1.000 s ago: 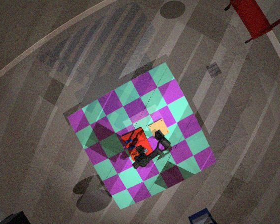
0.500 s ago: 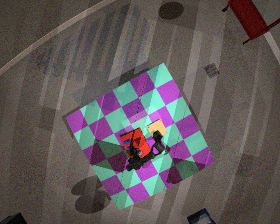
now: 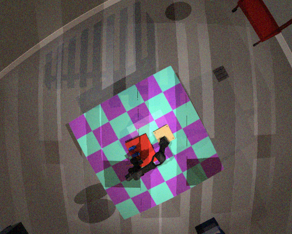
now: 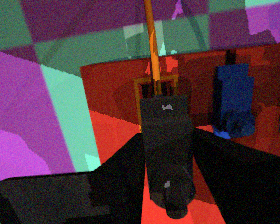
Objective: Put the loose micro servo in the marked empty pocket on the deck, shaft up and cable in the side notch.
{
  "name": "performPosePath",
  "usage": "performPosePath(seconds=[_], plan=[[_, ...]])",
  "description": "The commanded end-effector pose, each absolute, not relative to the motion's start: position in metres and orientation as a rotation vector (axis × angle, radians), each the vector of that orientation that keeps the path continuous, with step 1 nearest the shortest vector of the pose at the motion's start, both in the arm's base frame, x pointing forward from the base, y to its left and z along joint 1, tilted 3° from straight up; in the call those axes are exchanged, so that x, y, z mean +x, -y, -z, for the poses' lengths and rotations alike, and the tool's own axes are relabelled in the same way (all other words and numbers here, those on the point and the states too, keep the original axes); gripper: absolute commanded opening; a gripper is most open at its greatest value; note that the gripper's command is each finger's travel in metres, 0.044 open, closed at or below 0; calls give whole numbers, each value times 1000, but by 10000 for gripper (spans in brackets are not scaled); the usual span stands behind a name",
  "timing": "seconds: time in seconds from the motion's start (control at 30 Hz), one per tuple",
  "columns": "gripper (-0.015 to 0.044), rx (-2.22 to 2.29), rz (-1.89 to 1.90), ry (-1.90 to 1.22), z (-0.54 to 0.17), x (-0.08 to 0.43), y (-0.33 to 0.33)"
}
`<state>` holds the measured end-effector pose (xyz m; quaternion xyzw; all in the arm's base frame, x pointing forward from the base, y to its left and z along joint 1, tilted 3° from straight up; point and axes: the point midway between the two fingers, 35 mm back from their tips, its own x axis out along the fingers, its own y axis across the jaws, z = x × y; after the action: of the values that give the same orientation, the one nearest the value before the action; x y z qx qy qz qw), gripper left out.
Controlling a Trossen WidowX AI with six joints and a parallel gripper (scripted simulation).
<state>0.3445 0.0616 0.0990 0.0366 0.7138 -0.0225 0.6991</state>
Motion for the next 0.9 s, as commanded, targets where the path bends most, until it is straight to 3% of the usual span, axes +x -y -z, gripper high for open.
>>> performPosePath(seconds=[0.0,0.87], plan=[[0,78,52,-1591,-99,352,-59],[0,78,52,-1591,-79,351,-60]])
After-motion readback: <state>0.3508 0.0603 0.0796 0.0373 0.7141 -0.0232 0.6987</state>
